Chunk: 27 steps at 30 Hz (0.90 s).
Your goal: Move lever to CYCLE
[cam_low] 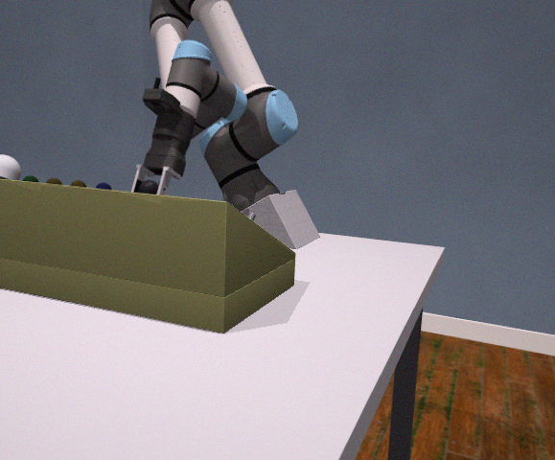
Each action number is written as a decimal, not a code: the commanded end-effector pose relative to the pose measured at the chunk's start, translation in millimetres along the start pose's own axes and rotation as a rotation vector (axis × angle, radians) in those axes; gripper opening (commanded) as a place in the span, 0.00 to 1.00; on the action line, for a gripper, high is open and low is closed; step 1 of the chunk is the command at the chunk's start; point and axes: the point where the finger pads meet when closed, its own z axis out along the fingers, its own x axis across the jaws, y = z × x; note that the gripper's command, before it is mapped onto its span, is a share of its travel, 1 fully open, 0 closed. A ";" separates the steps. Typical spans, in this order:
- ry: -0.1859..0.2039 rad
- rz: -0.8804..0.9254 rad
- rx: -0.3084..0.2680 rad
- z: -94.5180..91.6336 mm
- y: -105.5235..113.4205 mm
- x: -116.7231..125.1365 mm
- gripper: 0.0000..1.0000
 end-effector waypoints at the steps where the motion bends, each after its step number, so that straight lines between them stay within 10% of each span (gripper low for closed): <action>1: 0.000 0.000 0.001 -0.2 -0.3 0.1 1.00; 9: 0.000 0.000 0.001 -0.2 -0.3 0.1 1.00; 10: 0.000 0.000 0.001 -0.2 -0.3 0.1 0.00; 27: 0.000 0.000 0.001 -0.2 -0.3 0.1 0.00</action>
